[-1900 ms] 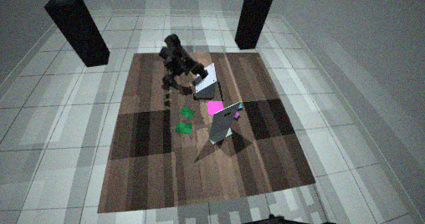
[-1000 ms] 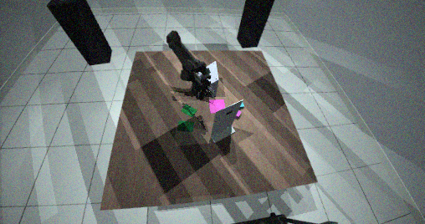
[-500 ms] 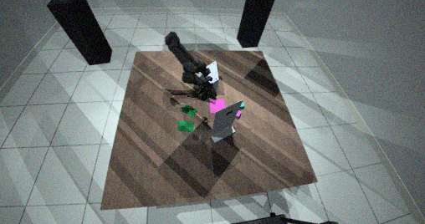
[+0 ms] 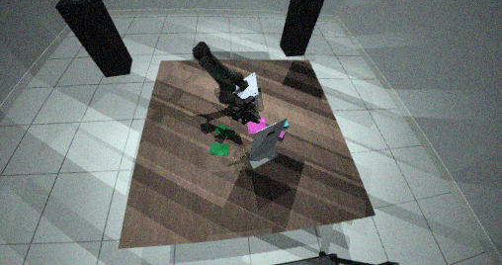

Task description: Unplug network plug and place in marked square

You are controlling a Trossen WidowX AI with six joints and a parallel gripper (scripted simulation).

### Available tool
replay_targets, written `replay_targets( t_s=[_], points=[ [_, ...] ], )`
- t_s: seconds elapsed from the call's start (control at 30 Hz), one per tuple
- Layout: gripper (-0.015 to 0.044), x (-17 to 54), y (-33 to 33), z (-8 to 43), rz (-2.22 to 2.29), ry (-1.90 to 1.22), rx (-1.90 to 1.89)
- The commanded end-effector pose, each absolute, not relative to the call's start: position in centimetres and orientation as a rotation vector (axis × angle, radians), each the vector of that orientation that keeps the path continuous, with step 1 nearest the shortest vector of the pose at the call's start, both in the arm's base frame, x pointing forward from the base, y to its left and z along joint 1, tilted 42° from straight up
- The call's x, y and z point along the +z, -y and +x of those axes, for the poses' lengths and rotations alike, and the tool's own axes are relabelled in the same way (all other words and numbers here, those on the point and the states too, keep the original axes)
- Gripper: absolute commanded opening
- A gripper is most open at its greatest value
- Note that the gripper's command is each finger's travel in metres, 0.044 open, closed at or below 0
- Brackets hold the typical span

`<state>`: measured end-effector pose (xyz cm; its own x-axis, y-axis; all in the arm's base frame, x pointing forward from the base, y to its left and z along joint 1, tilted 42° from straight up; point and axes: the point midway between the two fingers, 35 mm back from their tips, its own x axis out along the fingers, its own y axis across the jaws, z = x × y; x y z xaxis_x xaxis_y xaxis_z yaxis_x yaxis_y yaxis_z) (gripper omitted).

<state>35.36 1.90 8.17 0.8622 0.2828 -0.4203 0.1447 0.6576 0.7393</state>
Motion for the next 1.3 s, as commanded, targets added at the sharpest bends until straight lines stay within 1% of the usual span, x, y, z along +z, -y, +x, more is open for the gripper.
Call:
replay_targets(
  t_s=[0.0, 1.27],
  points=[
    [0.0156, 8.2, -2.0, 35.9, 0.862, -0.536, 0.084],
    [0.0156, 7.0, -2.5, 40.7, 0.862, -0.533, 0.086]
  ],
)
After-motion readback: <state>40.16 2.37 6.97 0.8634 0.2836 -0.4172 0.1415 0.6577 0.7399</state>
